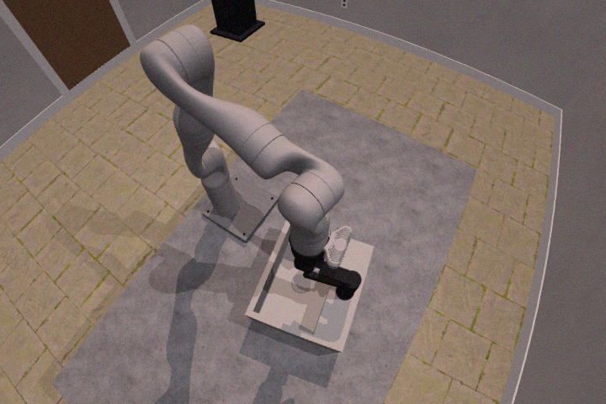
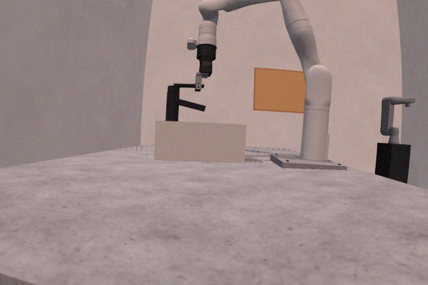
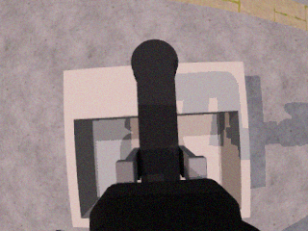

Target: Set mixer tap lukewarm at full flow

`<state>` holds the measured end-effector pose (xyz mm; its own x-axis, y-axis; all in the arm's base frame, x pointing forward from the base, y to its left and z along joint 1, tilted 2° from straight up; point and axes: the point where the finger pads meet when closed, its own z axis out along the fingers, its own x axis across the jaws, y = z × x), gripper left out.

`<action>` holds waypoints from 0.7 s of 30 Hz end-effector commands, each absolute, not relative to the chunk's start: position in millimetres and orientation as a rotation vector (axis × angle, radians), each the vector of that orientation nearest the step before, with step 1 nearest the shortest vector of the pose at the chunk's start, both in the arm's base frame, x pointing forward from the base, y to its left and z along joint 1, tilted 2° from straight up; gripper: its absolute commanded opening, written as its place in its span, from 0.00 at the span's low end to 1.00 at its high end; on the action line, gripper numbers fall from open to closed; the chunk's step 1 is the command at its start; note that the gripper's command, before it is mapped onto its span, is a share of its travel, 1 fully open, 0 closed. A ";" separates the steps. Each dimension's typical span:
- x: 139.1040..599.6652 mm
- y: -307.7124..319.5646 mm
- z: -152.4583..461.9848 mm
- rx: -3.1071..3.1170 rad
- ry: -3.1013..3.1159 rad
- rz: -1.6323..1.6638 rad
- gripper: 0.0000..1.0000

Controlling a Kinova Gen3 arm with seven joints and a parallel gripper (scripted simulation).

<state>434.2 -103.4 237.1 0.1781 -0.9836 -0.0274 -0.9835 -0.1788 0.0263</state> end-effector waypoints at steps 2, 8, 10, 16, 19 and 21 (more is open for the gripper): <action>434.6 -103.5 237.9 2.410 -2.012 -0.057 0.00; 434.6 -103.5 238.1 2.410 -2.012 -0.057 0.00; 434.8 -103.5 238.8 2.410 -2.012 -0.057 0.00; 437.0 -103.3 246.8 2.410 -2.012 -0.057 0.00; 439.3 -103.0 253.2 2.410 -2.012 -0.057 0.00; 440.3 -102.9 255.5 2.410 -2.012 -0.057 0.00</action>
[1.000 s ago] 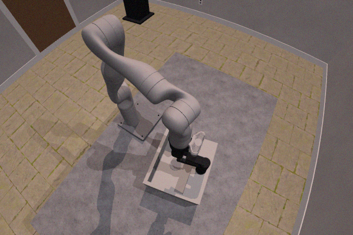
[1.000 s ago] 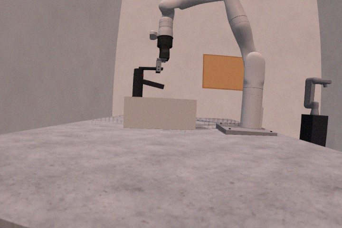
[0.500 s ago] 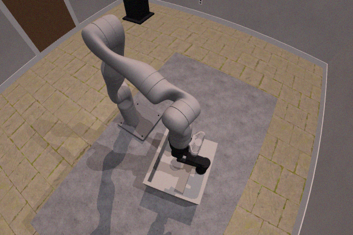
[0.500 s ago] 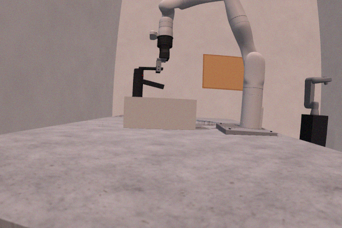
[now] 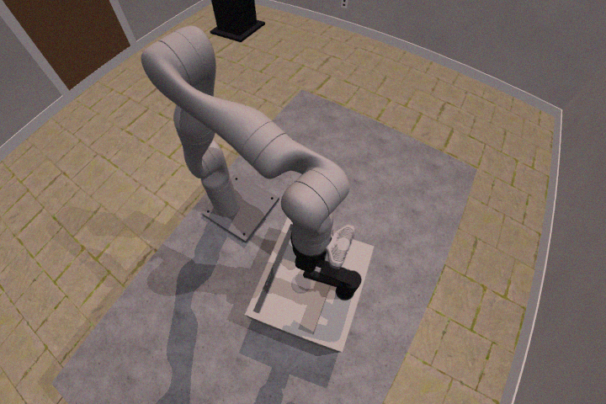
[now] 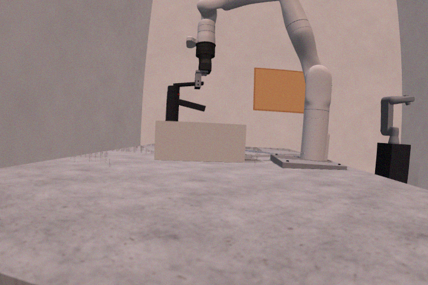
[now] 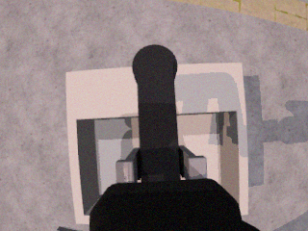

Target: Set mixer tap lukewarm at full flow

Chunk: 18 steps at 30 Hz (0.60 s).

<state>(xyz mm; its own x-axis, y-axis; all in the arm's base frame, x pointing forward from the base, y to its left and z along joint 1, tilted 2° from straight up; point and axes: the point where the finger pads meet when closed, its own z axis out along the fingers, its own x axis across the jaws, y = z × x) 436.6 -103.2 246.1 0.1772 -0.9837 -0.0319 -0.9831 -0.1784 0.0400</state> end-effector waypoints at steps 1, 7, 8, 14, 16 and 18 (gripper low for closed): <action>440.3 -102.9 255.5 2.410 -2.012 -0.057 0.00; 446.3 -102.2 267.2 2.410 -2.012 -0.057 0.00; 447.1 -102.0 268.5 2.410 -2.012 -0.057 0.00; 449.1 -101.8 271.6 2.410 -2.012 -0.057 0.00; 449.1 -101.8 271.6 2.410 -2.012 -0.057 0.00; 449.1 -101.8 271.6 2.410 -2.012 -0.057 0.00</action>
